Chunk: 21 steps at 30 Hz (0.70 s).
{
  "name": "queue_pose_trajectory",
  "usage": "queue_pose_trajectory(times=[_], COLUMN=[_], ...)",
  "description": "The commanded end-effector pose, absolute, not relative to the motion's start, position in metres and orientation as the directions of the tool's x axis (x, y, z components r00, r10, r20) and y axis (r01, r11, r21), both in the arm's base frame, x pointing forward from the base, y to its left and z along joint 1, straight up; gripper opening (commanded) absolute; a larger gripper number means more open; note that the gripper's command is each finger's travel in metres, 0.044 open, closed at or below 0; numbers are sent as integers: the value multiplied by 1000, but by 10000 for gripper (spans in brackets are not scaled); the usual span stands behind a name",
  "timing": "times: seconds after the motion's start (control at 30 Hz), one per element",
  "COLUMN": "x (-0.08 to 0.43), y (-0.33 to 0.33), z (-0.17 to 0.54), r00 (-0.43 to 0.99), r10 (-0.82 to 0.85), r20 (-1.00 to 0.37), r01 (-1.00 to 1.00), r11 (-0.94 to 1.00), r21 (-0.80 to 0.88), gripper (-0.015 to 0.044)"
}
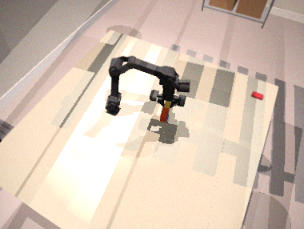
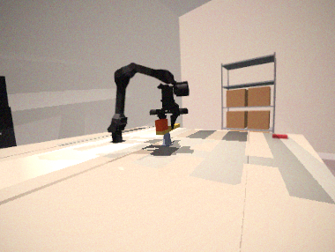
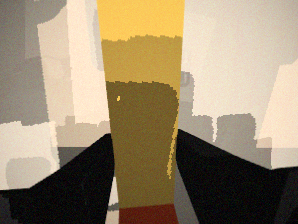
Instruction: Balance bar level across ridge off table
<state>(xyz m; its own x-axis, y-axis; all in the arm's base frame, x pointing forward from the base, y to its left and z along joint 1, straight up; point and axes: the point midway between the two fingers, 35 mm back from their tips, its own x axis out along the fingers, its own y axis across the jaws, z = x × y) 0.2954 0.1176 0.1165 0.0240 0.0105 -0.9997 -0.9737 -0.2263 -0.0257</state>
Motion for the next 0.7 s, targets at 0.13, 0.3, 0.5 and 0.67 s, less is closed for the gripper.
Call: queue_pose_trajectory(times=[0.13, 0.3, 0.5, 0.67], x=[296, 296, 296, 295], y=[118, 118, 118, 118], z=[116, 115, 114, 114], r00=[26, 26, 26, 26], r10=[10, 10, 10, 10], r20=[-1000, -1000, -1000, -1000], r01=[-972, -972, -972, -972], r11=[-232, -232, -232, -232], r21=[-27, -27, -27, -27], gripper=[0, 0, 0, 0])
